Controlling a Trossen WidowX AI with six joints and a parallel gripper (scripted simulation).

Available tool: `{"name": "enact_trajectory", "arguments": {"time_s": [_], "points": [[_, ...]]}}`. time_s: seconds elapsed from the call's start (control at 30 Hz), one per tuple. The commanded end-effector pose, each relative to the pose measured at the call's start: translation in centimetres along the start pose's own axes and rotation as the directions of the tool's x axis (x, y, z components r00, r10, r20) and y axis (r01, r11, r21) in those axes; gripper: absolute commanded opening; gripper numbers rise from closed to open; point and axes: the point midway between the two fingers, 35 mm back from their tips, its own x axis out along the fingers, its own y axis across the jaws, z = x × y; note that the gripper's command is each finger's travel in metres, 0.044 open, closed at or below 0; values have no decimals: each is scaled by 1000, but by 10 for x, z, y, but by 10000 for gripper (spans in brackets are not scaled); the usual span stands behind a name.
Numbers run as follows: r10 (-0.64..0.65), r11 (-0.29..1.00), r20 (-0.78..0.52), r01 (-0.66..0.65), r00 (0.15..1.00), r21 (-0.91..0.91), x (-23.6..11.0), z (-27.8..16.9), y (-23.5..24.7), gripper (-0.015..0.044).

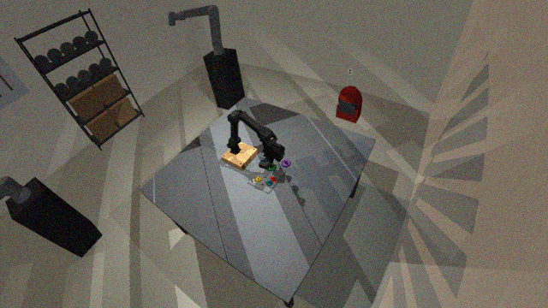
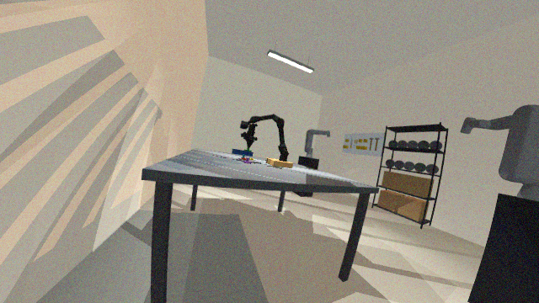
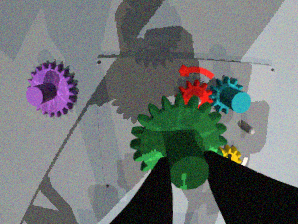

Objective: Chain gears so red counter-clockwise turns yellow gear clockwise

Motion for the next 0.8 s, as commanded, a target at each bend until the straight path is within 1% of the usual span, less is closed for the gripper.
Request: {"name": "enact_trajectory", "arguments": {"time_s": [0.0,0.77], "points": [[1,1000,-7,-1,1000,-5,6,-4,-12,0],[-2,1000,-9,2,1000,-7,23,-23,-69,0]]}}
